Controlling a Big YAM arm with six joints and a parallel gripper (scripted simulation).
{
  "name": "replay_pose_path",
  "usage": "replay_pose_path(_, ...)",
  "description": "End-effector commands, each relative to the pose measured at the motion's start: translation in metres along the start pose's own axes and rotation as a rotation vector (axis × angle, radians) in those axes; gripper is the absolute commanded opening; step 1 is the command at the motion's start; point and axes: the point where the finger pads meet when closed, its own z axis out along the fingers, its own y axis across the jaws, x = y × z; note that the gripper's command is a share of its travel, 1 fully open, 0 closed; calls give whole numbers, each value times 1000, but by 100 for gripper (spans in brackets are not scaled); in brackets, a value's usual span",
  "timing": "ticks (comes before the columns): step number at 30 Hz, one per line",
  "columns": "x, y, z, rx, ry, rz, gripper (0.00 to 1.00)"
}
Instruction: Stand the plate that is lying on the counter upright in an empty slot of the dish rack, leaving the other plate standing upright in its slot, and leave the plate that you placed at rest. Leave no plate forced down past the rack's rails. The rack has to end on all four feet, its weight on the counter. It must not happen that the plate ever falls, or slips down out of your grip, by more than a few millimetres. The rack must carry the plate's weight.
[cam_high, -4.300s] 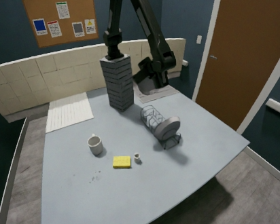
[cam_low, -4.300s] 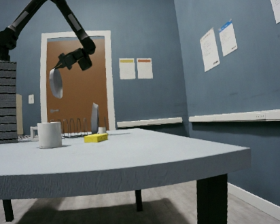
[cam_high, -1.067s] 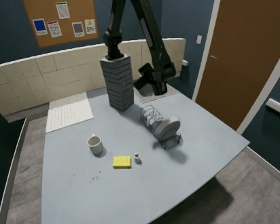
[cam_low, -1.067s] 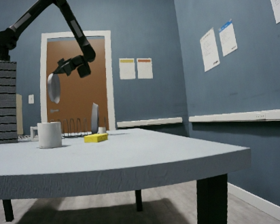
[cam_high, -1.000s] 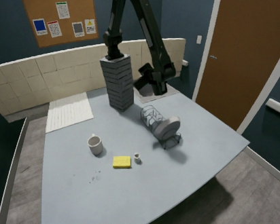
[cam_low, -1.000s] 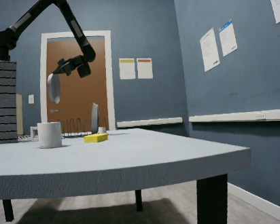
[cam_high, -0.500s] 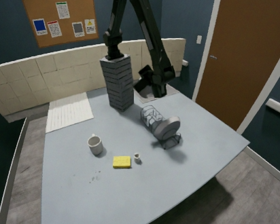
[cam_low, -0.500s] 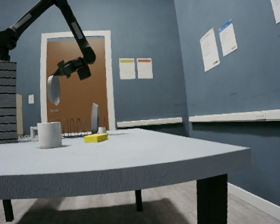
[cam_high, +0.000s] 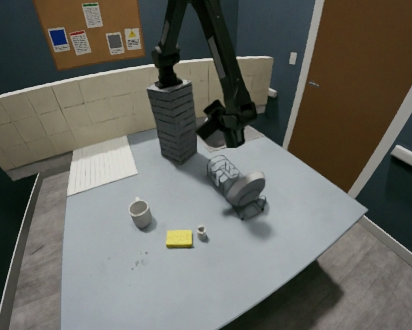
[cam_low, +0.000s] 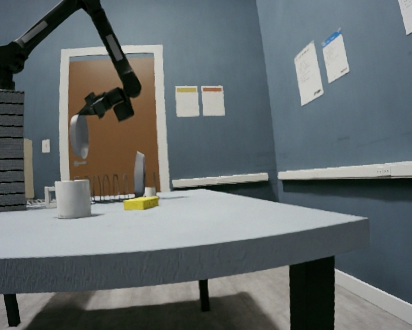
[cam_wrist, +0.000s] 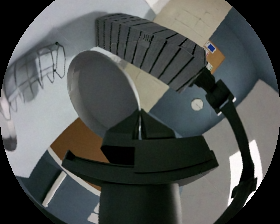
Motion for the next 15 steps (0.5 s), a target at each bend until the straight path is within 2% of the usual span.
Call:
replay_pose_path(1, -3, 4, -10, -27, 2, -16, 0)
replay_pose_path(4, -3, 2, -3, -3, 9, -10, 0)
replay_pose_path(15, -3, 2, -4, -6, 8, -11, 0)
